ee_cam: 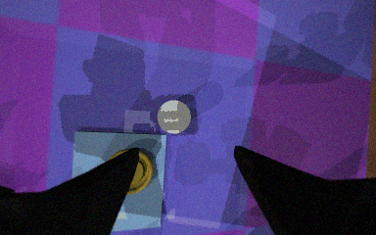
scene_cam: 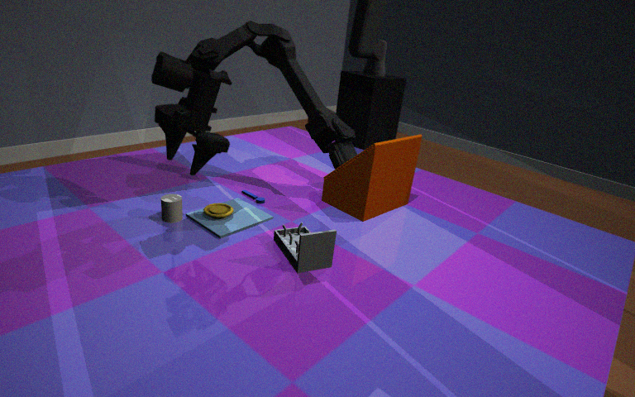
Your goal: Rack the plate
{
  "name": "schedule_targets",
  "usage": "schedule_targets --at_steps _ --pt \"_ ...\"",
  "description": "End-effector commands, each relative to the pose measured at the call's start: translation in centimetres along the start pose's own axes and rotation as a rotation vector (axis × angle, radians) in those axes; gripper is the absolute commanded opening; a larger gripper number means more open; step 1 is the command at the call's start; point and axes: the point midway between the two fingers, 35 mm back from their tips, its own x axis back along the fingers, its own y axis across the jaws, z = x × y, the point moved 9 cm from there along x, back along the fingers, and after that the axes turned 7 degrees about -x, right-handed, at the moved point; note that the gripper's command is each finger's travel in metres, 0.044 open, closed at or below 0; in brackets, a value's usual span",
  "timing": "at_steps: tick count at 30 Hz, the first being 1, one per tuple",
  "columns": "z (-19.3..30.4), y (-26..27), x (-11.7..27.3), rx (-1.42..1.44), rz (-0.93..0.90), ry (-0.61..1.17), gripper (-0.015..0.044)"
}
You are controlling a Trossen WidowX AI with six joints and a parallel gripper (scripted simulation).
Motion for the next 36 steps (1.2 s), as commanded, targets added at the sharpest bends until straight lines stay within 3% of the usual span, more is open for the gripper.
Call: schedule_targets --at_steps 1,8,36 --pt "1.2 2.6 -1.6 -0.035 -0.051 0.124 0.04" --pt "3.1 5.6 -2.8 -0.1 -0.076 0.296 0.04" --pt "4.1 5.9 -6.3 -0.1 -0.076 0.296 0.04"
